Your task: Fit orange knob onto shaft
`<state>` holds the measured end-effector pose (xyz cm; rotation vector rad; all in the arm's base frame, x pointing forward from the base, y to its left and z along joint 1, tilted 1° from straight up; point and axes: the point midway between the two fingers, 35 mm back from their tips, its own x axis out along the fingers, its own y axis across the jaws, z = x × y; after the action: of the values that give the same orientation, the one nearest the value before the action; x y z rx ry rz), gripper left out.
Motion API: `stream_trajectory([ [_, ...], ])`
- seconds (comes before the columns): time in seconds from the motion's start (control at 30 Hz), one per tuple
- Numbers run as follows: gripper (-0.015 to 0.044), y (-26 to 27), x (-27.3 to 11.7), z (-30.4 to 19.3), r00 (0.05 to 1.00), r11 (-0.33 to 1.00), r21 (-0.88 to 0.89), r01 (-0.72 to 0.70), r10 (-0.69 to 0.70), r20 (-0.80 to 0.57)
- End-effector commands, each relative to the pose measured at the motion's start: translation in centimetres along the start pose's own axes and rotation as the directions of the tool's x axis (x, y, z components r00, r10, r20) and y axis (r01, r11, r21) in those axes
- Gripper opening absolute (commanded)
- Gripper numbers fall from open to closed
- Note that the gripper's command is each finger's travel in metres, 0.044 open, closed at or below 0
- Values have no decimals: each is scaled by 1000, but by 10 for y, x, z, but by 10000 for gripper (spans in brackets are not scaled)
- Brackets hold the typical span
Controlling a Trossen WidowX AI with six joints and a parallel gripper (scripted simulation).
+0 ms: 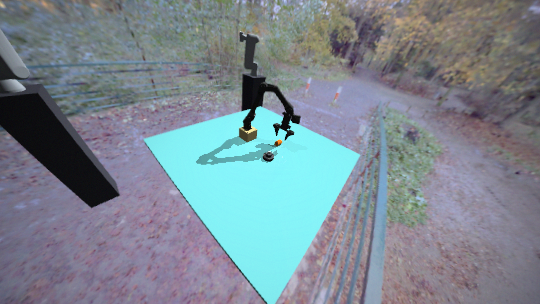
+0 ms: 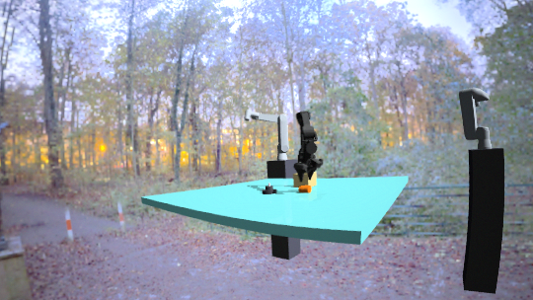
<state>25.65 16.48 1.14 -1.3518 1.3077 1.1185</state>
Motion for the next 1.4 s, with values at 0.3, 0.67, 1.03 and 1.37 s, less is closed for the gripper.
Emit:
stream_trajectory([
  [0.3,440,5,22,3,1000,1000,-7,-16,15,-4],
  [0.67,440,6,40,7,1000,1000,-7,-16,16,-4],
  [1.03,440,7,55,9,1000,1000,-7,-16,16,-4],
  [1.37,240,7,55,9,1000,1000,-7,-16,16,-4],
])
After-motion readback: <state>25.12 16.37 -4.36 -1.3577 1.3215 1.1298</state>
